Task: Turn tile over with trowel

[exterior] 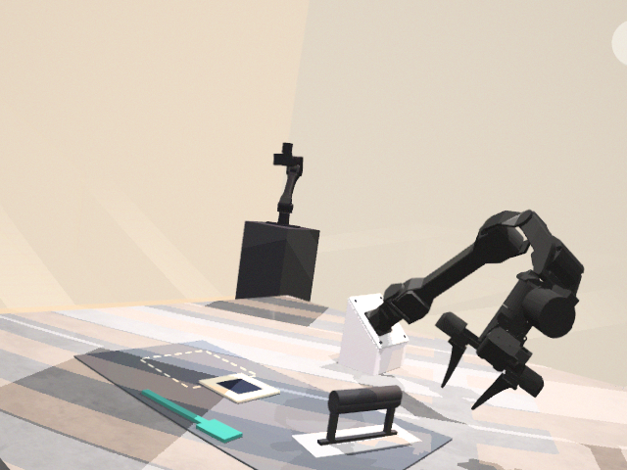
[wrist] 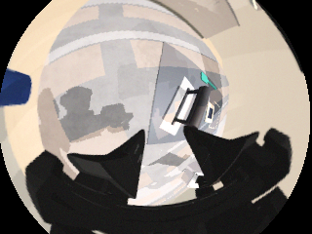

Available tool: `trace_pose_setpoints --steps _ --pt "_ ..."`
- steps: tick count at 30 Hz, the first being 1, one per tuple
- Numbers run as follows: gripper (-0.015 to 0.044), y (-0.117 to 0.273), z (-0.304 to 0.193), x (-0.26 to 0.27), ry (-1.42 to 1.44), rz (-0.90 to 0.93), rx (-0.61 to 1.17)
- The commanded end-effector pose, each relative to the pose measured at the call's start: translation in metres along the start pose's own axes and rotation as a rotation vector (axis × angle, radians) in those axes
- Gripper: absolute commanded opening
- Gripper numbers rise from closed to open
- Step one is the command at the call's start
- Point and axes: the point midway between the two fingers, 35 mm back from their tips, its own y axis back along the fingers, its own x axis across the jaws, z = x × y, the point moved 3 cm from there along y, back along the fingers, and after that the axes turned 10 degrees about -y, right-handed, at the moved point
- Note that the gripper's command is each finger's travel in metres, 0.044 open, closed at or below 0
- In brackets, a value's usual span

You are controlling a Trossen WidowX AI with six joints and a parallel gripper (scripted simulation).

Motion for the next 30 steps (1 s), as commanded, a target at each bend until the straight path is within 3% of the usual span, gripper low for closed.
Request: trace_pose_setpoints --steps 1,22,30 --pt "0.027 -0.016 0.01 -0.019 -0.087 0.022 0.066" --pt "0.027 -0.061 0.055 -0.144 -0.631 0.287 0.322" --pt "0.027 -0.064 0.056 -0.147 -0.649 0.299 0.327"
